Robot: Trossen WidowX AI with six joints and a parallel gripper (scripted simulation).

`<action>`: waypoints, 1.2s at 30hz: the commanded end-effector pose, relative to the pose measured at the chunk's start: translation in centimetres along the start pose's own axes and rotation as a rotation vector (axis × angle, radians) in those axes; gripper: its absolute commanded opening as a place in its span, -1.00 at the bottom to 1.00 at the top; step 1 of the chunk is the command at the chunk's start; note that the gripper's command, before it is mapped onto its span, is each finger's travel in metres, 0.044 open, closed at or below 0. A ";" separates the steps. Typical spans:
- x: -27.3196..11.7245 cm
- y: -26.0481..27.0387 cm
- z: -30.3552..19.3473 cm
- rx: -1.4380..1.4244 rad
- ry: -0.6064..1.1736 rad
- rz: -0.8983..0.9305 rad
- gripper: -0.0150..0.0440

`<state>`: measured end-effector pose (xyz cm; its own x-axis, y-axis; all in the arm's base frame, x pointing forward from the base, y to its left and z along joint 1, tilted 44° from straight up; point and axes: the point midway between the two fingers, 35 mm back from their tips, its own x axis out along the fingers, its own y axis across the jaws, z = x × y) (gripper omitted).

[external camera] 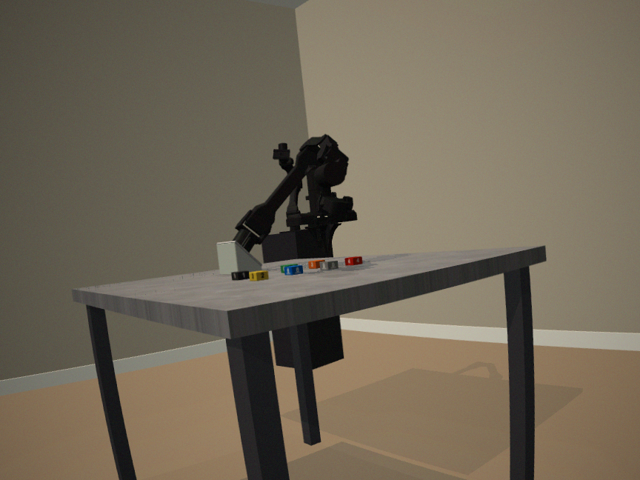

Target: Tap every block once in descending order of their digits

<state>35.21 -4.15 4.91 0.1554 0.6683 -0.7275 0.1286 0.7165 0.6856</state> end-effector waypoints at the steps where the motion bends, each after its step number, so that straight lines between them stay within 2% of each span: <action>1: 0.7 0.0 -0.1 0.007 0.003 0.005 -0.42; 19: 2.7 0.1 -0.1 0.007 0.003 0.006 -0.42; 22: 0.0 0.0 -0.1 0.006 0.003 0.004 -0.42; 28: -1.2 0.0 0.0 0.007 0.003 0.003 -0.42; 33: -7.5 -0.1 0.0 0.008 0.004 0.001 -0.42; 36: -8.4 0.0 -0.1 0.008 0.004 0.001 -0.42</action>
<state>34.31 -8.88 9.78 0.1615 0.6683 -0.7261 0.1407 0.7127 0.6872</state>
